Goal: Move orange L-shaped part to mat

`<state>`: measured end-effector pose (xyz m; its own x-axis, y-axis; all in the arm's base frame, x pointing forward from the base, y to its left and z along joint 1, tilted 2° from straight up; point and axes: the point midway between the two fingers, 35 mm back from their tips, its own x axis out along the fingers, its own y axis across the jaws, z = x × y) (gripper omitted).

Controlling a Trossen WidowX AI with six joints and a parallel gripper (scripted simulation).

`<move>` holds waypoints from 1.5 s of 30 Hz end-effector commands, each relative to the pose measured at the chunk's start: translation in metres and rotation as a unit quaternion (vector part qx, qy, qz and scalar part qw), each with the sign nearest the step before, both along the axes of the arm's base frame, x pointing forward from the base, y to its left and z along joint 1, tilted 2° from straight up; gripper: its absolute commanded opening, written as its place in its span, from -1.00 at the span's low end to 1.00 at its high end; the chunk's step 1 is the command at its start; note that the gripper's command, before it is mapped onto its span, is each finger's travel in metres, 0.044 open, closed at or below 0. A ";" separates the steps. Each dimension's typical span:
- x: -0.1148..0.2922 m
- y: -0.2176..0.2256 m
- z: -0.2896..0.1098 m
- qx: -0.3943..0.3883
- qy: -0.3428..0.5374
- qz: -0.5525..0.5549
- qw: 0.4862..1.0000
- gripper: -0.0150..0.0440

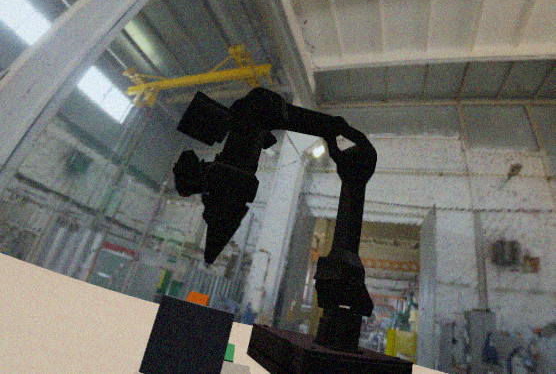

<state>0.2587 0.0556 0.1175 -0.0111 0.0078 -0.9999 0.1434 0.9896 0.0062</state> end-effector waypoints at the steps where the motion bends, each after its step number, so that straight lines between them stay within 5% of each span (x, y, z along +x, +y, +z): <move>1: -0.001 -0.013 0.000 0.001 0.000 0.115 0.993 0.46; 12: -0.006 -0.059 0.002 0.003 -0.004 0.546 0.837 0.46; 18: -0.009 -0.072 0.003 0.004 -0.004 0.652 0.758 0.46; 45: -0.009 -0.072 -0.025 0.004 -0.004 0.663 0.748 0.46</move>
